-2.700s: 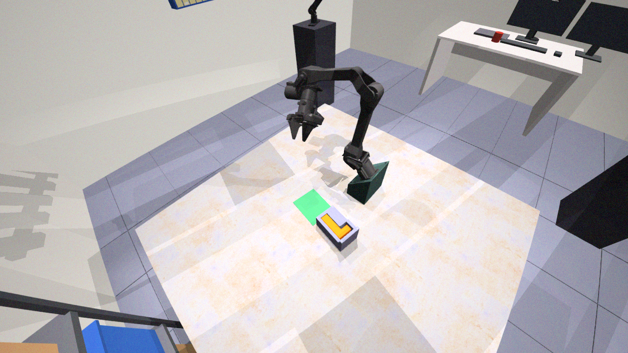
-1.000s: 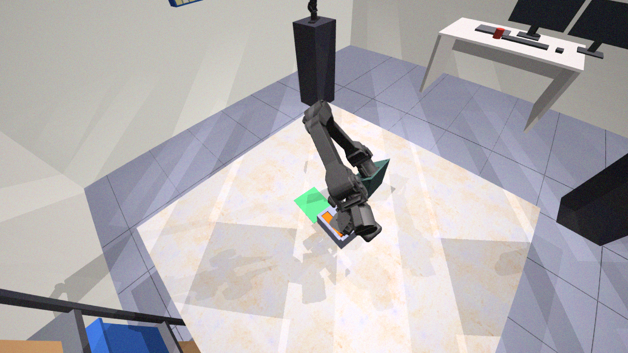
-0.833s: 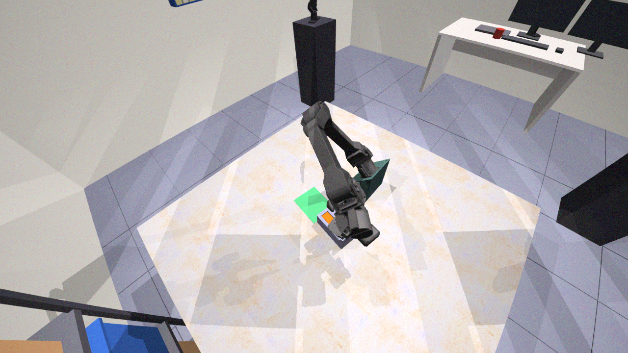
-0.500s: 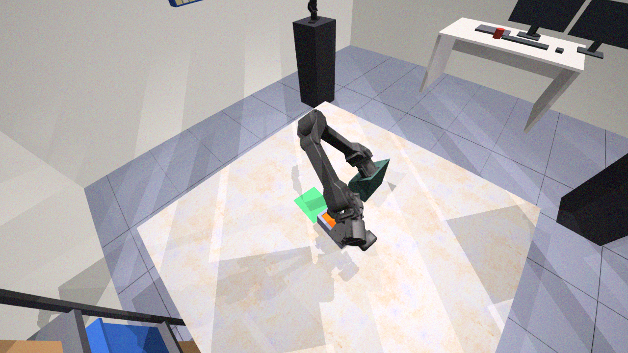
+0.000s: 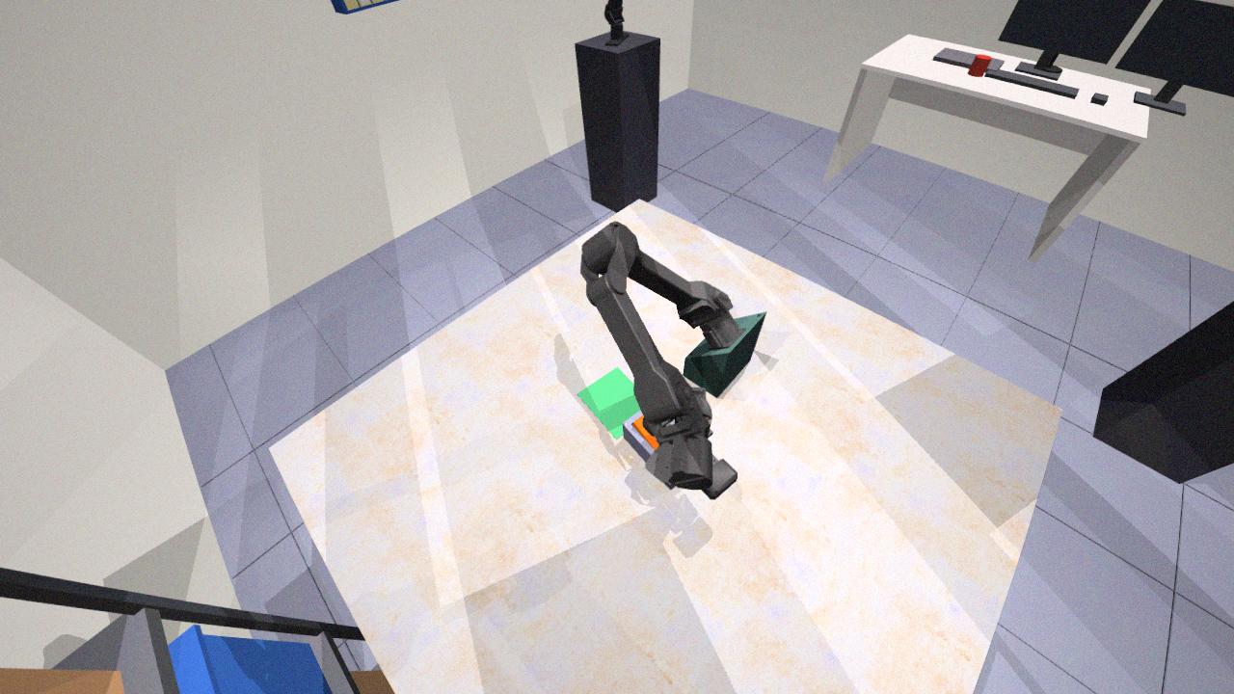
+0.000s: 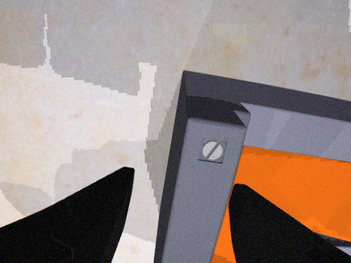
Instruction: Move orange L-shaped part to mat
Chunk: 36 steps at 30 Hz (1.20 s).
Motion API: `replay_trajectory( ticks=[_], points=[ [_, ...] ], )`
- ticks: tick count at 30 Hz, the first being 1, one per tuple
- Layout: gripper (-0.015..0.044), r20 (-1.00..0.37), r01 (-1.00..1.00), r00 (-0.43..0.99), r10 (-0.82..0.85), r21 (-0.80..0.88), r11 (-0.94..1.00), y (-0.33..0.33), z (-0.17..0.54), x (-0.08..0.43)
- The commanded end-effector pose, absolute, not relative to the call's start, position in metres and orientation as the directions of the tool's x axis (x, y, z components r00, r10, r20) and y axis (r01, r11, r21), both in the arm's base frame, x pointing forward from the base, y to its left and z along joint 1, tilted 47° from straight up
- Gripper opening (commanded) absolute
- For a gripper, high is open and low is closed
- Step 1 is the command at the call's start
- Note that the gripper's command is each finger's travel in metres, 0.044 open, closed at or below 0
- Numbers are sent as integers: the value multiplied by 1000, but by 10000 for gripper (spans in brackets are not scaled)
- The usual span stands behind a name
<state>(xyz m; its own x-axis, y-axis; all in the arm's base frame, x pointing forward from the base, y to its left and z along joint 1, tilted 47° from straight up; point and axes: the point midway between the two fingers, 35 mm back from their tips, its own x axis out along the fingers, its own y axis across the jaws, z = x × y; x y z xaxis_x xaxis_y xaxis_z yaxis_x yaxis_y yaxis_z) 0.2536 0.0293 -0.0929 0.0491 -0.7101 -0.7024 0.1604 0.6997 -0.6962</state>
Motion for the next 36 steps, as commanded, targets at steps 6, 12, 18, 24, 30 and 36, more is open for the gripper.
replay_trajectory(
  ticks=[6,12,18,24,30,36],
  points=[
    [180,-692,151,37,-721,-709,689,14,-103,249],
    [180,-692,151,37,-721,-709,689,13,-103,249],
    [180,-692,151,37,-721,-709,689,13,-103,249],
    [180,-692,151,37,-721,-709,689,13,-103,249],
    [180,-701,159,43,-712,-699,697,17,-104,252],
    [180,-697,154,39,-716,-704,693,26,-103,251]
  ],
)
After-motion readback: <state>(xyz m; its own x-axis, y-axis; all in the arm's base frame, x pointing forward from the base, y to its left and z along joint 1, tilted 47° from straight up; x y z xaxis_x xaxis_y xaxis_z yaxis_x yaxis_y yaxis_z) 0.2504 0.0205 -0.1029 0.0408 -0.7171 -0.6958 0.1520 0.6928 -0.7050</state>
